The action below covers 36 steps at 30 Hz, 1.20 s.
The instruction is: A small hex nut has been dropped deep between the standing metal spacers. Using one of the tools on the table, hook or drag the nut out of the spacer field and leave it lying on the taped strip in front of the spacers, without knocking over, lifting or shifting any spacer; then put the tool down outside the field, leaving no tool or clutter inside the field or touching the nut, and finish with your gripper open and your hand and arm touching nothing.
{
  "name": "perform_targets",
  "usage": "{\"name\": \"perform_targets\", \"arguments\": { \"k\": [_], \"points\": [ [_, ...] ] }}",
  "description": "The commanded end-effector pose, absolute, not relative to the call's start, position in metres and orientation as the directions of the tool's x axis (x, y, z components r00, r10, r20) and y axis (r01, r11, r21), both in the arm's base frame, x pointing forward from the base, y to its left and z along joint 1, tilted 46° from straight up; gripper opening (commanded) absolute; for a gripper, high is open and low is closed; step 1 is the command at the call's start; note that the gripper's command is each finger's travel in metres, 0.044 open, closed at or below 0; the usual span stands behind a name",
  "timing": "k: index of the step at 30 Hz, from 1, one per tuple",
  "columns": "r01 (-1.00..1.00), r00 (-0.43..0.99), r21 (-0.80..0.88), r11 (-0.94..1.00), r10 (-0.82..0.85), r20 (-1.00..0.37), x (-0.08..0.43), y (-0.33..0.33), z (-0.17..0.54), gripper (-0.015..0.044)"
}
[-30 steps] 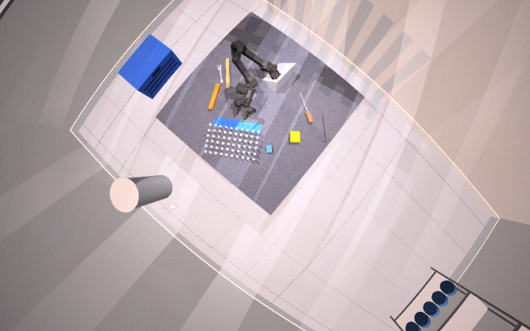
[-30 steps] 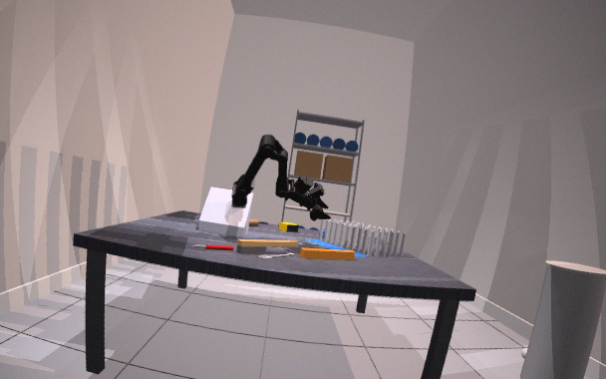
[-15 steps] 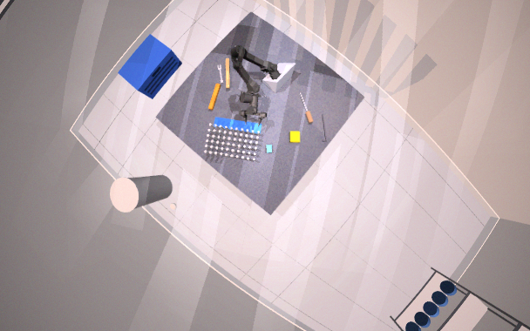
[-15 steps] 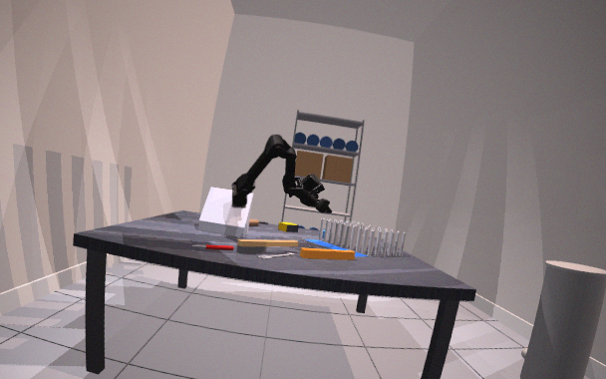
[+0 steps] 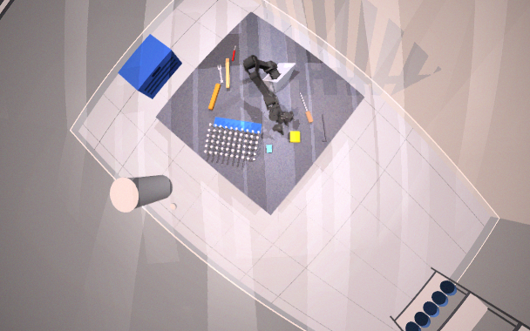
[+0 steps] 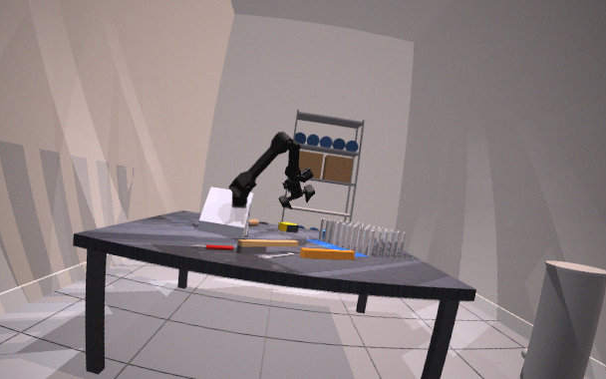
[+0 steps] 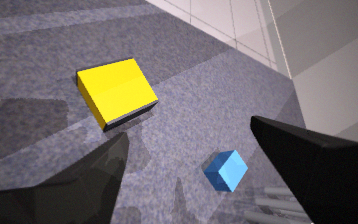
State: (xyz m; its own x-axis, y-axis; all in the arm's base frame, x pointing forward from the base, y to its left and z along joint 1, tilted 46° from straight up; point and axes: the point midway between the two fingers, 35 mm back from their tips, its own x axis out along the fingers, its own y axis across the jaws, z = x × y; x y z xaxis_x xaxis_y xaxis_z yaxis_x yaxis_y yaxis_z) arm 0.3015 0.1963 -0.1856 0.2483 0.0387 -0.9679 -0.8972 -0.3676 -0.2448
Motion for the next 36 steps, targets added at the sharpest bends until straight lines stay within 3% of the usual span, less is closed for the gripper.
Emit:
{"name": "perform_targets", "arguments": {
  "k": [1, 5, 9, 14, 19, 36],
  "points": [
    [-0.665, 0.077, 0.005, -0.747, -0.075, -0.994, 0.245, 0.228, -0.219, 0.0440],
    [-0.352, -0.022, 0.193, -0.916, -0.198, -0.980, 0.200, 0.241, -0.239, 0.0440],
    [0.022, -0.091, 0.333, -0.943, -0.334, -0.938, 0.157, 0.248, -0.256, 0.0440],
    [0.446, -0.123, 0.405, -0.798, -0.503, -0.856, 0.109, 0.245, -0.270, 0.0440],
    [0.770, -0.103, 0.362, -0.525, -0.662, -0.742, 0.066, 0.234, -0.277, 0.0440],
    [0.795, -0.099, 0.351, -0.495, -0.677, -0.729, 0.057, 0.230, -0.275, 0.0440]
  ]
}}
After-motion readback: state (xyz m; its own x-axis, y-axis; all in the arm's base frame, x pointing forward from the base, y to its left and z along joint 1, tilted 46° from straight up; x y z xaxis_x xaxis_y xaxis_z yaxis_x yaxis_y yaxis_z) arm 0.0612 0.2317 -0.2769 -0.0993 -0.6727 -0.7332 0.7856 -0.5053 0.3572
